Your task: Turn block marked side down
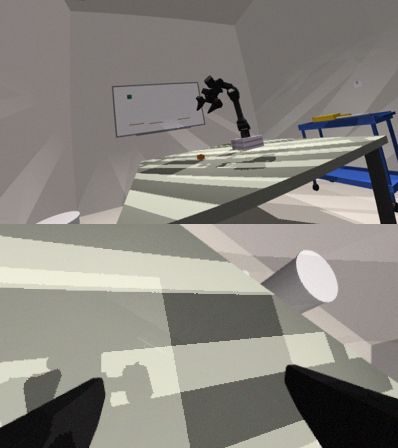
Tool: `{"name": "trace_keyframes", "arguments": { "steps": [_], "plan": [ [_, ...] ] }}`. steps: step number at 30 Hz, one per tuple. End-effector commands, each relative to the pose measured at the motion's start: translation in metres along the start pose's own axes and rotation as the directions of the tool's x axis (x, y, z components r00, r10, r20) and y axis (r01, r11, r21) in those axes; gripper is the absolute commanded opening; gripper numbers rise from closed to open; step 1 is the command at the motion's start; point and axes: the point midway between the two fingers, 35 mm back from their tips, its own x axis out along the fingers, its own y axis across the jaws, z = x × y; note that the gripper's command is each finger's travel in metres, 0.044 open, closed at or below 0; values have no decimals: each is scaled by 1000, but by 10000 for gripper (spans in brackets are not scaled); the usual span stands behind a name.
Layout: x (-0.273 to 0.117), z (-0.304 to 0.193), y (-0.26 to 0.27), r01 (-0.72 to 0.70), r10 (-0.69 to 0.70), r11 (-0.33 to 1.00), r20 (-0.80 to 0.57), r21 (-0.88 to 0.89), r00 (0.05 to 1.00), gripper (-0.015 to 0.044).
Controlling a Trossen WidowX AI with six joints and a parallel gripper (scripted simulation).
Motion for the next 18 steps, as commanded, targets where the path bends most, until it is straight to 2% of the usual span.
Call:
{"name": "trace_keyframes", "arguments": {
  "steps": [1,10,15,18],
  "plan": [
    [47,-43,-27,-15,28,997,-163,81,986,440],
    [132,-164,-92,-19,199,931,-461,366,865,440],
    [156,-238,-111,20,347,837,-559,546,753,440],
    [158,-247,-113,27,368,822,-566,569,738,440]
  ]
}}
